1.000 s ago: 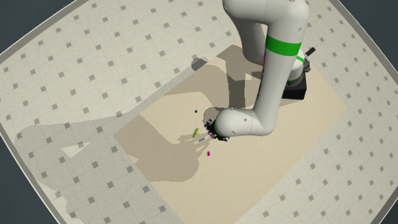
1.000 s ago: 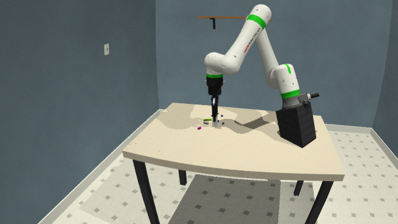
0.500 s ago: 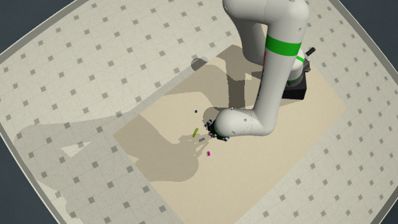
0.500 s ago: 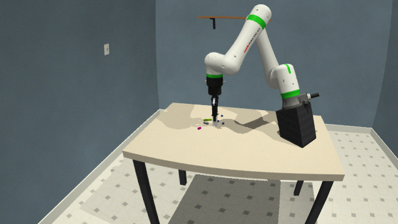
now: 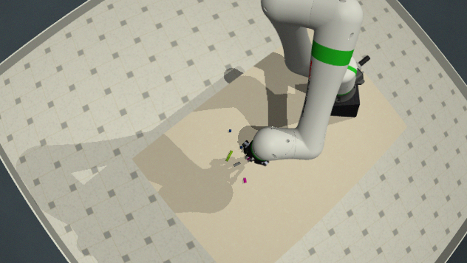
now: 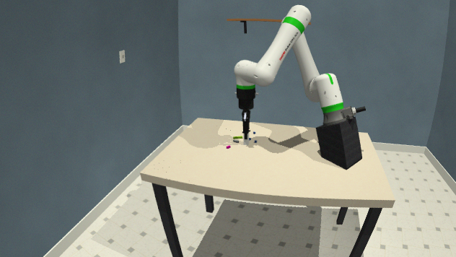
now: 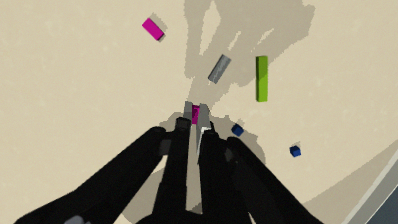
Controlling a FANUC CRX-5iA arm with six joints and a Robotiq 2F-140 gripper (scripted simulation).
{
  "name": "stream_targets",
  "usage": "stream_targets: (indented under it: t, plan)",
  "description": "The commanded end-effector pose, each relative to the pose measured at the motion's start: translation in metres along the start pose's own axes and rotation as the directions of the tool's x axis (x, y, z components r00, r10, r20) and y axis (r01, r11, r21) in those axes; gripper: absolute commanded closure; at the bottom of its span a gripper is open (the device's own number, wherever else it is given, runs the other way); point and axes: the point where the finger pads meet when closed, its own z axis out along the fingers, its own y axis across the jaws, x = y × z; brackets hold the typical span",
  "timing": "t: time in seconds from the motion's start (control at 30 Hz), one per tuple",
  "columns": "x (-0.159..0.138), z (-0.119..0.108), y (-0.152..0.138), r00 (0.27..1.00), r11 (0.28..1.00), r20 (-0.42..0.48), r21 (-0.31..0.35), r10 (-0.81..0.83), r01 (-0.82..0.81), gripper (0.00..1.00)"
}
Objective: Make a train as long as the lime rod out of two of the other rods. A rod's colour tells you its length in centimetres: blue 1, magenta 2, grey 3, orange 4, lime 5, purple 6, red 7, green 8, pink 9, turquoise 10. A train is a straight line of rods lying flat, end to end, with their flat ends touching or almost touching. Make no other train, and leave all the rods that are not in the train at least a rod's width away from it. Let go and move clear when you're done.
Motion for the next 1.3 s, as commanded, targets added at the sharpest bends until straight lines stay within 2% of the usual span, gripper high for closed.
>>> stream_targets:
  t: [0.0,0.4,0.53,0.6,0.83,0.97,1.27]
  plan:
    - [0.0,0.0,0.0,1.0,1.0,0.0,0.0,0.0,0.0,0.97]
    - [0.0,-0.003,0.0,1.0,1.0,0.0,0.0,0.0,0.0,0.97]
    - [0.0,-0.02,0.0,1.0,1.0,0.0,0.0,0.0,0.0,0.97]
    - [0.0,-0.02,0.0,1.0,1.0,0.0,0.0,0.0,0.0,0.97]
    - [0.0,-0.072,0.0,1.0,1.0,0.0,0.0,0.0,0.0,0.97]
    - [0.0,-0.093,0.0,1.0,1.0,0.0,0.0,0.0,0.0,0.97]
    - [0.0,-0.1,0.0,1.0,1.0,0.0,0.0,0.0,0.0,0.97]
